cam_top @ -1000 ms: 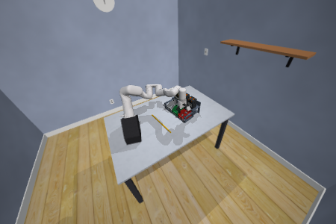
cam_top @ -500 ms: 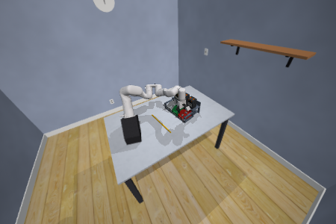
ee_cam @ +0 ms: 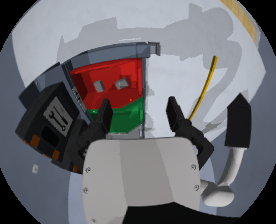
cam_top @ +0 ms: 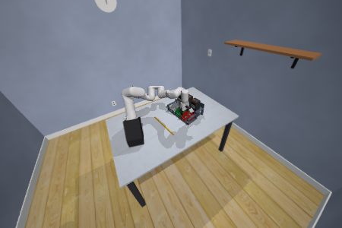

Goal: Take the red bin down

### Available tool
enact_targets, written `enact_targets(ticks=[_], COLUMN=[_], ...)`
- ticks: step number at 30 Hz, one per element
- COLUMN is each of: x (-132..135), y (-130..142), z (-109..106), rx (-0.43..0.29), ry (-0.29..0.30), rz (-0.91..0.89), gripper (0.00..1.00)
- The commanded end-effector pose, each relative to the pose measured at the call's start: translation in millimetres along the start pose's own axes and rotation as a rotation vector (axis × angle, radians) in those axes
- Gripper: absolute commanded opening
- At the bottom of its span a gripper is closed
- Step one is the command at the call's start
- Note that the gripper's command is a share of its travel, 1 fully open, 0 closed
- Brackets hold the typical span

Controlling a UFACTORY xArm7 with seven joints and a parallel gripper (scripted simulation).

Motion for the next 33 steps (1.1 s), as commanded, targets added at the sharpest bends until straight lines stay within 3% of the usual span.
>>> enact_targets(ticks=[1,30,33], x=[1.4,1.3,1.9], y=[0.6,0.5,0.8], z=[-2.3,-2.3,15.7], rx=[0.004,0.004,0.004], ry=[-0.003,-0.003,-0.003], rz=[0.000,0.000,0.000], gripper=[1.00,1.00,1.00])
Point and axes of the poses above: the point where the finger pads meet when closed, its own z axis out along the fingers, its own x axis across the jaws, y = z × x, the point moved 3 cm from there along -z, back along the fingers, and after that the axes turned 5 degrees about -z, right-handed, at the moved point
